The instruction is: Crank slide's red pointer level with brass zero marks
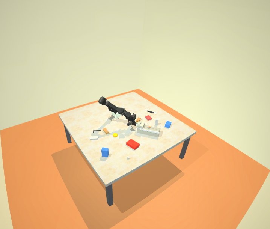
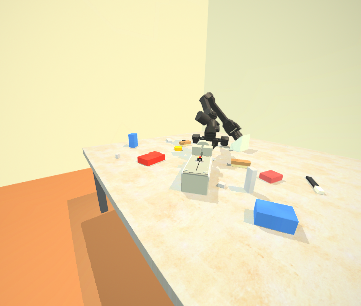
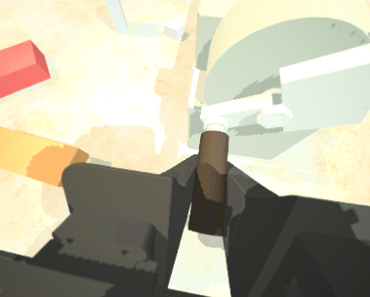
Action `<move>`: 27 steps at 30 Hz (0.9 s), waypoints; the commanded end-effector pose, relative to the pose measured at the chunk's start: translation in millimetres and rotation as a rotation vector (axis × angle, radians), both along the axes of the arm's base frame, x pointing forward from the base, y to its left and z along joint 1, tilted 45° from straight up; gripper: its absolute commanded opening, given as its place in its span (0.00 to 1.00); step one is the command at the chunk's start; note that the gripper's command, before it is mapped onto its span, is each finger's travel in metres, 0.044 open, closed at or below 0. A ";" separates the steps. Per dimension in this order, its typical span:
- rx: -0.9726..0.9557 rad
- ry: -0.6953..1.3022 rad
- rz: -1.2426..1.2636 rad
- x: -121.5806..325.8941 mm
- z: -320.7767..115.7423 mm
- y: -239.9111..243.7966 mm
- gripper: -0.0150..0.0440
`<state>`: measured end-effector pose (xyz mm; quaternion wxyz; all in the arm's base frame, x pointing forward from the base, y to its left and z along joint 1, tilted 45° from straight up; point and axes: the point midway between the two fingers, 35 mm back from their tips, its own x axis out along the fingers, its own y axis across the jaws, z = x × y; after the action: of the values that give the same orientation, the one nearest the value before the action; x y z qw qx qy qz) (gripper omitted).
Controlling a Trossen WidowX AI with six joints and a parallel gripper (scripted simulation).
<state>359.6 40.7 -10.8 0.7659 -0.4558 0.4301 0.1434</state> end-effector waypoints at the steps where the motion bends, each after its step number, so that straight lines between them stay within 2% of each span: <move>1: 0.000 0.000 -0.006 2.0 -1.9 -5.2 0.25; 27: -0.001 -0.001 -0.006 8.8 -2.3 -17.4 0.25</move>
<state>364.7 29.3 -13.3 0.7654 -0.4560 0.4299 0.1465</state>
